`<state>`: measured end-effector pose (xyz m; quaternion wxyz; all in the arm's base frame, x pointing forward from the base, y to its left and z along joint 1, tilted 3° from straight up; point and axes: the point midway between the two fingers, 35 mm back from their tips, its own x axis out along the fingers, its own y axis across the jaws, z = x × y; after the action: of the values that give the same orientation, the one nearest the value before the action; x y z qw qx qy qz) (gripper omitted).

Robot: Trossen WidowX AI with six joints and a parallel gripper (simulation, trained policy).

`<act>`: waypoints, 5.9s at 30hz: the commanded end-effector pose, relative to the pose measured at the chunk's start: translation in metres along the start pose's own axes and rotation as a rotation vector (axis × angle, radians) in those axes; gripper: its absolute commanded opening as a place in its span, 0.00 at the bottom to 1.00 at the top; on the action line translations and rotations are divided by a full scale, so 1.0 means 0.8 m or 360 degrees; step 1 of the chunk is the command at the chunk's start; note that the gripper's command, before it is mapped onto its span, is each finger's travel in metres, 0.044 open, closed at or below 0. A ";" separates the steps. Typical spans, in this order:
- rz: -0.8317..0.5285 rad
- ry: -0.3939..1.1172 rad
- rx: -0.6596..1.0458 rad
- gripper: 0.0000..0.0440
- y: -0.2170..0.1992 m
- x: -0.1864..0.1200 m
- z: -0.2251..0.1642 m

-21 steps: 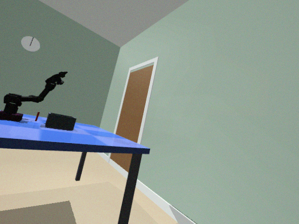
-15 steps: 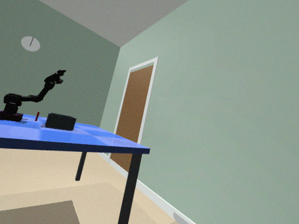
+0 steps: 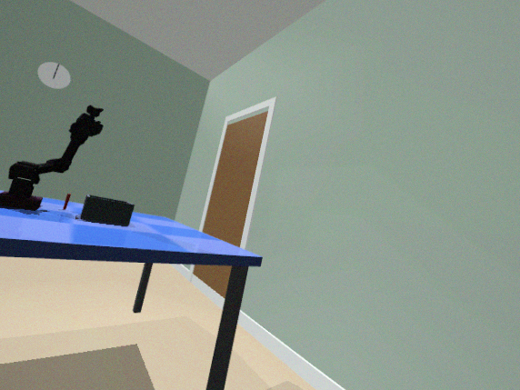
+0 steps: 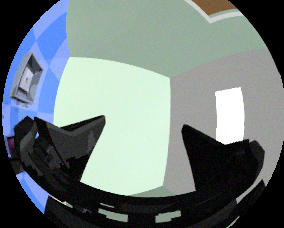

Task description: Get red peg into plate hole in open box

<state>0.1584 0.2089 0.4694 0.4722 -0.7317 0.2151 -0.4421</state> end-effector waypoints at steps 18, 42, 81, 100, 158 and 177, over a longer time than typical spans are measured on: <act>0.0480 0.0124 0.1002 1.00 0.056 0.033 -0.118; 0.1178 0.0336 0.1969 1.00 0.146 0.076 -0.206; 0.2469 0.1295 0.2474 1.00 0.337 0.136 -0.176; 0.2770 0.1915 0.1911 1.00 0.401 0.072 -0.085; 0.2609 0.1876 0.1317 0.38 0.574 -0.187 0.042; 0.2528 0.1736 0.1417 0.00 0.527 -0.139 0.050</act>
<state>0.1728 0.1155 0.0313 0.6822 0.1529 0.6398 -0.3190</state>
